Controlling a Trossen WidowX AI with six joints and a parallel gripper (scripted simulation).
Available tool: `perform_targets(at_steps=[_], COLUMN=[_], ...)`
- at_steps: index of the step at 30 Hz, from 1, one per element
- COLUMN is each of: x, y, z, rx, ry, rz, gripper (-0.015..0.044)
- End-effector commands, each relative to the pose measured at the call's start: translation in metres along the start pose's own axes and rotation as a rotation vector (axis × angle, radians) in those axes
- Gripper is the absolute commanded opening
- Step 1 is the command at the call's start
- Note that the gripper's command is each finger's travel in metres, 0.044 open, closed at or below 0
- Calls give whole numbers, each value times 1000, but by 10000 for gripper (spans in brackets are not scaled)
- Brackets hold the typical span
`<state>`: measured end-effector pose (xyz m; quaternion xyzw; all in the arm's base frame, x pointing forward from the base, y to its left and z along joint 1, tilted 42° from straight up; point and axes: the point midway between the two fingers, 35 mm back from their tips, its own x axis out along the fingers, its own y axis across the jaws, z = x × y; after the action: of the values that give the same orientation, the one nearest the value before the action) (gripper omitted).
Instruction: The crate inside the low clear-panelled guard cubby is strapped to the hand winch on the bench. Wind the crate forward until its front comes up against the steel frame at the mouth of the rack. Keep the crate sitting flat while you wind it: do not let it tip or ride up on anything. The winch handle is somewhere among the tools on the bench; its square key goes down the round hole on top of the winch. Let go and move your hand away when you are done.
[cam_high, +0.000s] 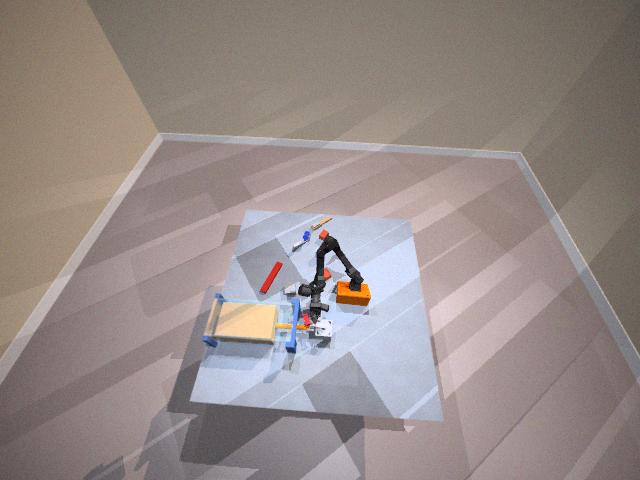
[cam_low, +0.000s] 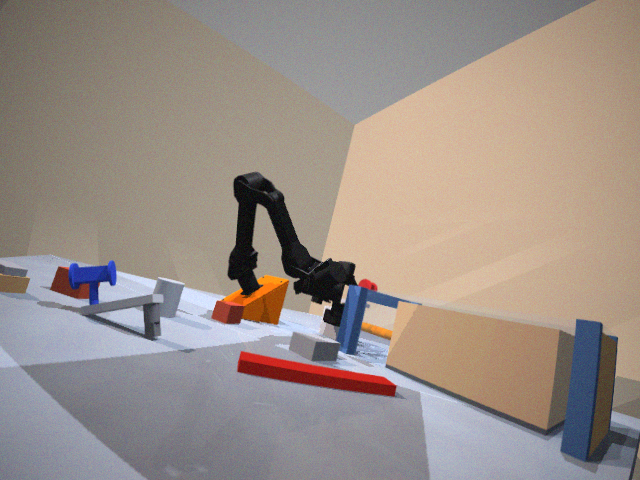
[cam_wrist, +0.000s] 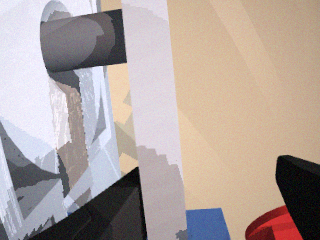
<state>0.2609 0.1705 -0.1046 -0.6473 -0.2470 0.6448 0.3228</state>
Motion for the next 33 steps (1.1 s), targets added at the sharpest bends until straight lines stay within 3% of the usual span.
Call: perform_targets(at_steps=[1,33], x=[0,0], y=[-1,8], z=[0,0], rx=[3,0], ry=[0,0], rz=[-4,0], gripper=[240,240])
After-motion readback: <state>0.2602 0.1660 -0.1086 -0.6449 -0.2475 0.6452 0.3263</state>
